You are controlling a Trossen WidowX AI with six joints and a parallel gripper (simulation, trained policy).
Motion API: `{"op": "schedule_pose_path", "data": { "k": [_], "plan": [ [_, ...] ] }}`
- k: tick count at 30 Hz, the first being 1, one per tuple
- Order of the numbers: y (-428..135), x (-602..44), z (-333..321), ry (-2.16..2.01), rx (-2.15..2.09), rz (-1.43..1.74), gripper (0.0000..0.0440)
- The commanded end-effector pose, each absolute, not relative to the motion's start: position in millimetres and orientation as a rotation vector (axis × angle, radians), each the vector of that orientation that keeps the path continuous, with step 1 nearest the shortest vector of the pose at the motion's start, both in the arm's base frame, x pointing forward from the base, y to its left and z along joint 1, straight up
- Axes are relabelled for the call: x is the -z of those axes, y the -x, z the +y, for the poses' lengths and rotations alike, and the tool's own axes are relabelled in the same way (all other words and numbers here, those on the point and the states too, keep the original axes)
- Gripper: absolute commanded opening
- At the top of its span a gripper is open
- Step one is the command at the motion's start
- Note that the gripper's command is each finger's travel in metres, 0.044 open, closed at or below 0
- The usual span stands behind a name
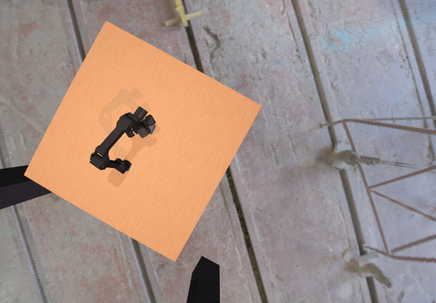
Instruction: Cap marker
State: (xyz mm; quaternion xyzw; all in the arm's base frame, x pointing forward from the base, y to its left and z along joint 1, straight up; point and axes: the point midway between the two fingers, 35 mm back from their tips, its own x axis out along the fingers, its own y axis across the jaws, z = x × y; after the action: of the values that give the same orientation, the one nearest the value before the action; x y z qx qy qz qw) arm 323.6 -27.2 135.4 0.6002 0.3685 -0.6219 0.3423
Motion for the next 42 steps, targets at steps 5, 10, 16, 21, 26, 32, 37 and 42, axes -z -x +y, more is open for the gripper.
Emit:
{"op": "schedule_pose_path", "data": {
  "k": [5,10,16,21,26,32,37,42],
  "plan": [
    [-317,-108,-26,-1.517,1.647,1.026,0.0027],
    [-314,-100,-26,-1.491,1.661,1.037,0.0158],
    [-306,-97,-25,-1.470,1.680,1.063,0.0196],
    [-299,-96,-24,-1.460,1.691,1.081,0.0244],
    [-297,-97,-24,-1.466,1.684,1.080,0.0334],
    [-300,-102,-25,-1.495,1.646,1.050,0.0440],
    [-304,-116,-27,-1.525,1.609,1.011,0.0440],
    [-307,-135,-29,-1.547,1.575,0.976,0.0440]
  ]
}}
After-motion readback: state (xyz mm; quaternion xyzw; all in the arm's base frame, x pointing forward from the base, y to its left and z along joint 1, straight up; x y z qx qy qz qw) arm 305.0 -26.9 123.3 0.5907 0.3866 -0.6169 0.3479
